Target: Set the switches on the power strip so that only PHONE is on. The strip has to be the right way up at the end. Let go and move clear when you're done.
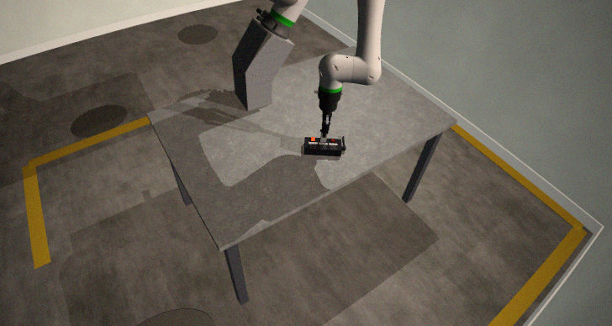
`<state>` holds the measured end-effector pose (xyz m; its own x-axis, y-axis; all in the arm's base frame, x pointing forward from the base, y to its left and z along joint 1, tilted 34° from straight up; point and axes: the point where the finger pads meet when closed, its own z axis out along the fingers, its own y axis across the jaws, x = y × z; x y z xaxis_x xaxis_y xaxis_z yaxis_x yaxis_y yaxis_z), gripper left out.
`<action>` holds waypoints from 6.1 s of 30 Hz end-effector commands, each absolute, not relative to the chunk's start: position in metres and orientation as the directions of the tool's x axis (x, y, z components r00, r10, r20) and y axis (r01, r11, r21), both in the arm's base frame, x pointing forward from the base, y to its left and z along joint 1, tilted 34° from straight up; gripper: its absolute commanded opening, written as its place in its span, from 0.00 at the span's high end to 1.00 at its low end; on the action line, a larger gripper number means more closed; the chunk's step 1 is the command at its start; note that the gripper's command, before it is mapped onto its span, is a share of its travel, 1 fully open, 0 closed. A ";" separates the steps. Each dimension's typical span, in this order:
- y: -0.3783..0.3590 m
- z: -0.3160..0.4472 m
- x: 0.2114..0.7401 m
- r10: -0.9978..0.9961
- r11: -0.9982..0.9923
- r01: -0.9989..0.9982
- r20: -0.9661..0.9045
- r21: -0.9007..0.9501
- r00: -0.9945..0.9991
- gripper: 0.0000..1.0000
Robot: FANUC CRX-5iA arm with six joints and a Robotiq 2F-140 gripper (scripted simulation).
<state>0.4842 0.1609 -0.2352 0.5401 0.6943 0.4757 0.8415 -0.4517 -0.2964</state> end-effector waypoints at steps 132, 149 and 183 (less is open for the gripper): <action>0.126 -0.237 0.446 0.694 -0.452 0.841 0.475 -0.297 0.541 1.00; 0.131 -0.245 0.446 0.694 -0.452 0.841 0.475 -0.297 0.541 1.00; 0.131 -0.245 0.446 0.694 -0.452 0.841 0.475 -0.297 0.541 1.00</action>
